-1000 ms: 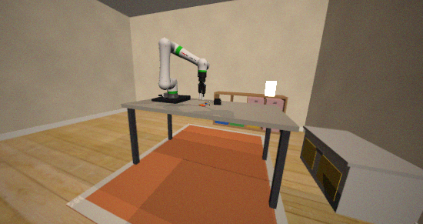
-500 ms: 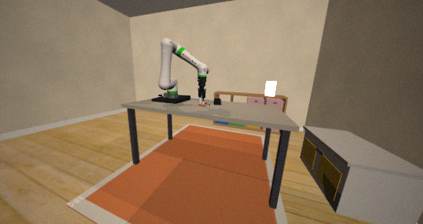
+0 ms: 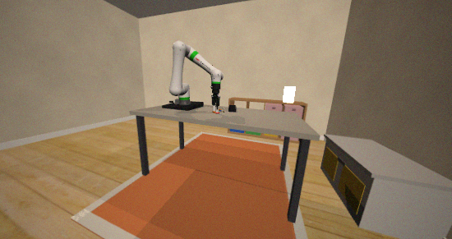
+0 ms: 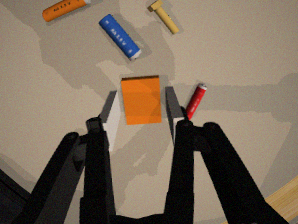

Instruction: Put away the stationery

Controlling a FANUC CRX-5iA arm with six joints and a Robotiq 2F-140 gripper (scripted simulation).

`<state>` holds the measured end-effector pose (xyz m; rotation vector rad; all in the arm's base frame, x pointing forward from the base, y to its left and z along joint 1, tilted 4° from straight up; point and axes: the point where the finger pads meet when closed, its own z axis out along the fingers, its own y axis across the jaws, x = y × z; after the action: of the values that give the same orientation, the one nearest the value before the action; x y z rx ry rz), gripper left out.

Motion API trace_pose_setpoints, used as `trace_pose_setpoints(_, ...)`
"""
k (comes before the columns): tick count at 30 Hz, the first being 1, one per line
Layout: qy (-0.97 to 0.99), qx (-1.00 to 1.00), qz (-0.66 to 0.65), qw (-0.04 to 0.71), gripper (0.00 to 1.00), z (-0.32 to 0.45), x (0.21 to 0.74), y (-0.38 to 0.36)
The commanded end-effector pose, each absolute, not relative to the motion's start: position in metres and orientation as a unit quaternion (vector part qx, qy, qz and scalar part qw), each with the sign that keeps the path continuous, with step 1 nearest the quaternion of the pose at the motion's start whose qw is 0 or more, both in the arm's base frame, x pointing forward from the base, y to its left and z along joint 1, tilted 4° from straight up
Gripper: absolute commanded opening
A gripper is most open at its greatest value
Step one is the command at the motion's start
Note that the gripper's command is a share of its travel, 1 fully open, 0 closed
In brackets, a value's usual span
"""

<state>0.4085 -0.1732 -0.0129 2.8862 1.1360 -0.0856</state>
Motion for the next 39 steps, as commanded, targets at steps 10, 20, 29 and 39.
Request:
trace_pose_setpoints(10,0.366,0.93,-0.027,0.02,0.21,-0.0138,0.4086,-0.1732)
trace_pose_setpoints(20,0.366,0.93,-0.027,0.02,0.21,-0.0138,0.4086,-0.1732)
trace_pose_setpoints(29,0.366,0.93,-0.027,0.02,0.21,-0.0138,0.4086,-0.1732)
trace_pose_setpoints(39,0.366,0.93,-0.027,0.02,0.21,-0.0138,0.4086,-0.1732)
